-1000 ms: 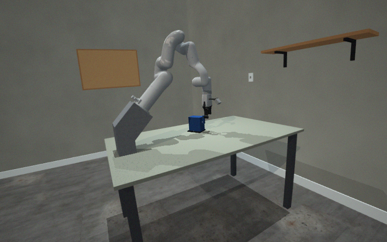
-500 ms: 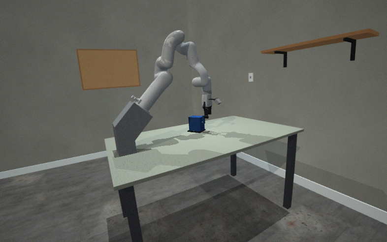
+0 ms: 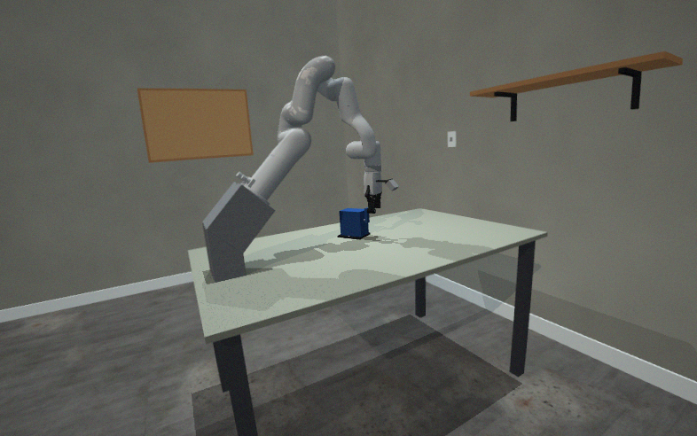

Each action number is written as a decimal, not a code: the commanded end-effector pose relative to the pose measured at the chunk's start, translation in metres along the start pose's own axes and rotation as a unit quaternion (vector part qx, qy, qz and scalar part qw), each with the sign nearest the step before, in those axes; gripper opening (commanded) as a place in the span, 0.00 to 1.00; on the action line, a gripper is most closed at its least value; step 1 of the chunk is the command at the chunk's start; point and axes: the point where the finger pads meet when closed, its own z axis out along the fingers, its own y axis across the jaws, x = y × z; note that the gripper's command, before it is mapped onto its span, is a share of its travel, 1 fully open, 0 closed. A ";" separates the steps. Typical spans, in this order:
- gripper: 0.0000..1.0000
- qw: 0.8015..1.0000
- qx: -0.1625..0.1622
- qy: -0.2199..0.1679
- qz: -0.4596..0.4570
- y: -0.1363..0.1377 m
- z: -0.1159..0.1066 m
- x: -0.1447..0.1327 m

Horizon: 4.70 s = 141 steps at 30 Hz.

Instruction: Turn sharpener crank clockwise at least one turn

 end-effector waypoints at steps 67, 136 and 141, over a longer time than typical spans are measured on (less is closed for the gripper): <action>0.00 1.000 0.001 0.001 0.000 -0.001 0.028 0.001; 0.00 1.000 0.001 0.001 0.000 -0.046 0.062 0.001; 0.00 1.000 0.001 0.001 0.000 -0.047 0.071 0.001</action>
